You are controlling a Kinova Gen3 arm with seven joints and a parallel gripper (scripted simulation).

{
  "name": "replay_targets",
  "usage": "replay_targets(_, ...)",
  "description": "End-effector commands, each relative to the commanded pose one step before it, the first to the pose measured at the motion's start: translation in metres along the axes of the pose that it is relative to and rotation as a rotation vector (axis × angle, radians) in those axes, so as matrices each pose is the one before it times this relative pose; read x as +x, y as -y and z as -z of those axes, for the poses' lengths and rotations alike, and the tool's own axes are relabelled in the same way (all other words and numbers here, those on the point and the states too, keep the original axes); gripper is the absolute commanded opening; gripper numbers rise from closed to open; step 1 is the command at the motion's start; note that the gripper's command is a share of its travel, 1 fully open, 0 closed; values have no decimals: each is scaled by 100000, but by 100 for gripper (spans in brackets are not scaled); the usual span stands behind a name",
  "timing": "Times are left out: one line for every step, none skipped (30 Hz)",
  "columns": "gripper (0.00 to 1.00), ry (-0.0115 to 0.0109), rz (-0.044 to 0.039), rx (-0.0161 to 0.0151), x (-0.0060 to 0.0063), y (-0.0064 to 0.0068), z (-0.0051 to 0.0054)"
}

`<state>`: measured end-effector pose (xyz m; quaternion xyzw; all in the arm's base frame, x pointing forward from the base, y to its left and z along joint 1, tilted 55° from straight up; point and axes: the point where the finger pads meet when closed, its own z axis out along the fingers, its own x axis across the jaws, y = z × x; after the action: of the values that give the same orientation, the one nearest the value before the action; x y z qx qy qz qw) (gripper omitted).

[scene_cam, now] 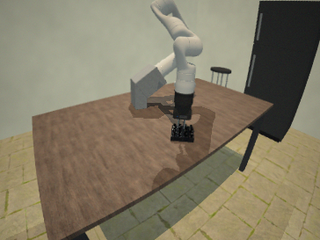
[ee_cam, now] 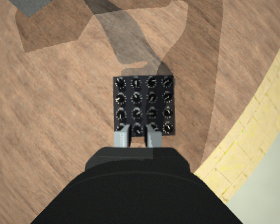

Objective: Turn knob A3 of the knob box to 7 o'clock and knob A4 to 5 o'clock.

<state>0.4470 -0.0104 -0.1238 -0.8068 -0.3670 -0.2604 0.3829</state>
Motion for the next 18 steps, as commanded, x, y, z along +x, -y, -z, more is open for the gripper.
replay_targets(46, 144, -2397, -375, 20, -75, 215)
replay_targets(46, 1, -1680, -2, 18, 20, 22)
replay_targets(46, 1, -1820, -2, 19, 22, 24)
replay_targets(46, 1, -1960, -2, 20, 23, 25)
replay_targets(46, 1, -2098, -2, 21, 24, 27)
replay_targets(46, 1, -2234, -2, 21, 25, 29)
replay_targets(46, 1, -2368, -2, 22, 26, 30)
replay_targets(46, 2, -2498, -1, 22, 26, 32)
replay_targets(46, 2, -2625, -1, 22, 26, 34)
replay_targets(46, 2, -2747, -1, 22, 26, 35)
replay_targets(46, 2, -2864, -1, 21, 26, 36)
replay_targets(46, 2, -2976, -1, 21, 26, 38)
replay_targets(46, 2, -3082, -1, 20, 25, 39)
replay_targets(46, 2, -3182, 0, 20, 24, 40)
replay_targets(46, 0, 0, 0, 0, 0, 0)
replay_targets(46, 0, 0, 0, 0, 0, 0)
replay_targets(46, 2, -3276, 0, 19, 23, 41)
replay_targets(46, 2, -3362, 0, 18, 21, 42)
